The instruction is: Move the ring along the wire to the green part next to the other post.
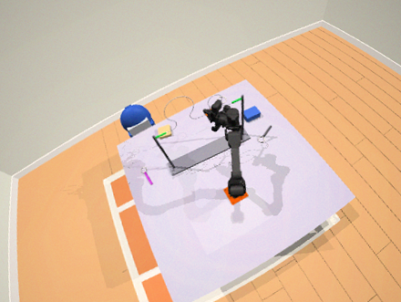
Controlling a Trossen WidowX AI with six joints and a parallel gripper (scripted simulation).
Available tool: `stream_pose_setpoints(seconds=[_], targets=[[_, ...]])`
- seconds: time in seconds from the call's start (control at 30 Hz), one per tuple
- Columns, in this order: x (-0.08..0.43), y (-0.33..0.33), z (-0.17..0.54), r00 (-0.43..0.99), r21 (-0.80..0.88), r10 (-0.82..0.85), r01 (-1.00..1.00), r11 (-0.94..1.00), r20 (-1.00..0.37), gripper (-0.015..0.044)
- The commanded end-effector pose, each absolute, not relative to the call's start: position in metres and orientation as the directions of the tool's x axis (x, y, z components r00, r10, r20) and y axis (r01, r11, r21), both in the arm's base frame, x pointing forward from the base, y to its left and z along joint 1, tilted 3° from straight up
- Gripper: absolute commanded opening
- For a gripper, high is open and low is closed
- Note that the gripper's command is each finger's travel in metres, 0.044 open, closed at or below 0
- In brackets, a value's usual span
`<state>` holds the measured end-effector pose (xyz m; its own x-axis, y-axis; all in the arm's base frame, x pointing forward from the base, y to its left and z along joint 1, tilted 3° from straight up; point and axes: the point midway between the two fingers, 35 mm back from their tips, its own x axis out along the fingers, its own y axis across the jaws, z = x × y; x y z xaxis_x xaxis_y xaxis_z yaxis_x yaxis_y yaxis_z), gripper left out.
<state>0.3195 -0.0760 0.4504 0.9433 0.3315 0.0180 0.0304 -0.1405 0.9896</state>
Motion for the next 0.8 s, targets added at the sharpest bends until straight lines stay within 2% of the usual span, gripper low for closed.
stream_pose_setpoints(seconds=[0.0,0.77], targets=[[0.32,-0.076,0.451,0.941,0.993,0.339,0.037,-0.108,0.002,-0.015],[0.318,-0.08,0.425,0.925,0.93,0.3,0.123,0.345,-0.234,-0.015]])
